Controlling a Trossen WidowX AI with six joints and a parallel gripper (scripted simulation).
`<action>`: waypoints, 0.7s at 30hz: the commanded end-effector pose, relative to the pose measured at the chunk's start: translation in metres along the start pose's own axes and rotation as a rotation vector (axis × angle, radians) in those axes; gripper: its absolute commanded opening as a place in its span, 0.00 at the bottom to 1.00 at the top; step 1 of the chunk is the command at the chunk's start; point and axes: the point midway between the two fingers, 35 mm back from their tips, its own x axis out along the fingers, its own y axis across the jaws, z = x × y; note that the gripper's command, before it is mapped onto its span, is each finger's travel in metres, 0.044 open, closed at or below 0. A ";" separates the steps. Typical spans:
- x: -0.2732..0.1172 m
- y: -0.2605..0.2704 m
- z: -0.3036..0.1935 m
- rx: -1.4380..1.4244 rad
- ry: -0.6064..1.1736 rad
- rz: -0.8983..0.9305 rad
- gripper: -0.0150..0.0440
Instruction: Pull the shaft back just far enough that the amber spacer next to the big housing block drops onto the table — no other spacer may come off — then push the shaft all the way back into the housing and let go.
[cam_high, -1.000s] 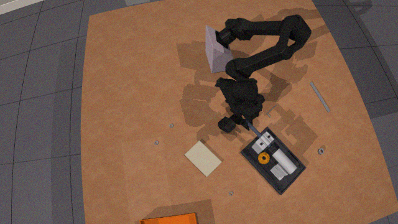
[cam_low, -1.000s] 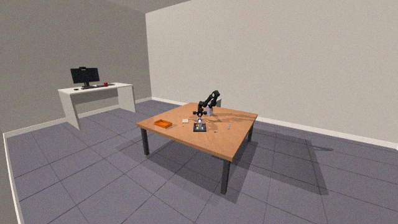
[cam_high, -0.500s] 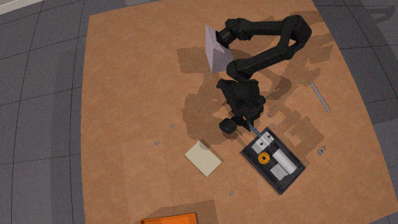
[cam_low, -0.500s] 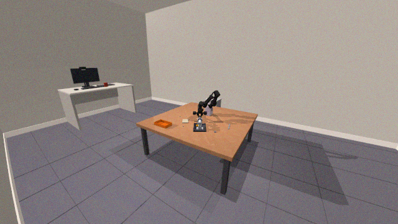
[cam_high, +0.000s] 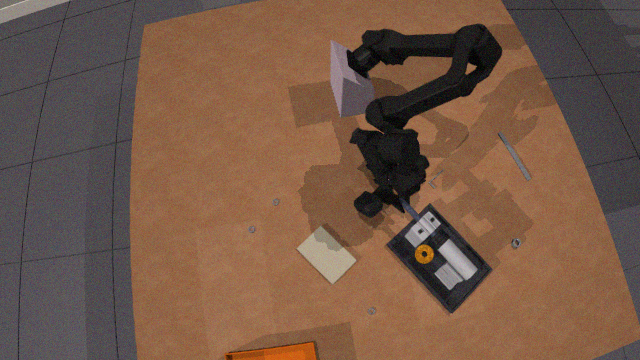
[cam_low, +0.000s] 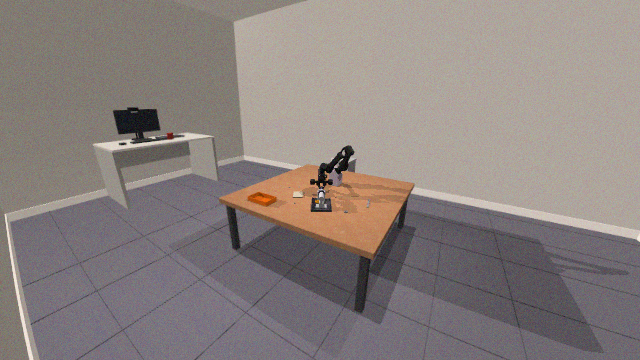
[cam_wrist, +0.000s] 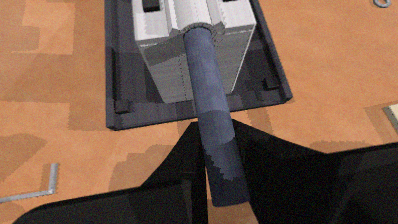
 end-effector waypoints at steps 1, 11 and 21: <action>0.002 -0.002 0.004 -0.005 -0.006 -0.004 0.25; 0.005 -0.002 0.007 -0.005 -0.006 -0.004 0.25; 0.007 -0.002 0.010 -0.006 -0.006 -0.004 0.25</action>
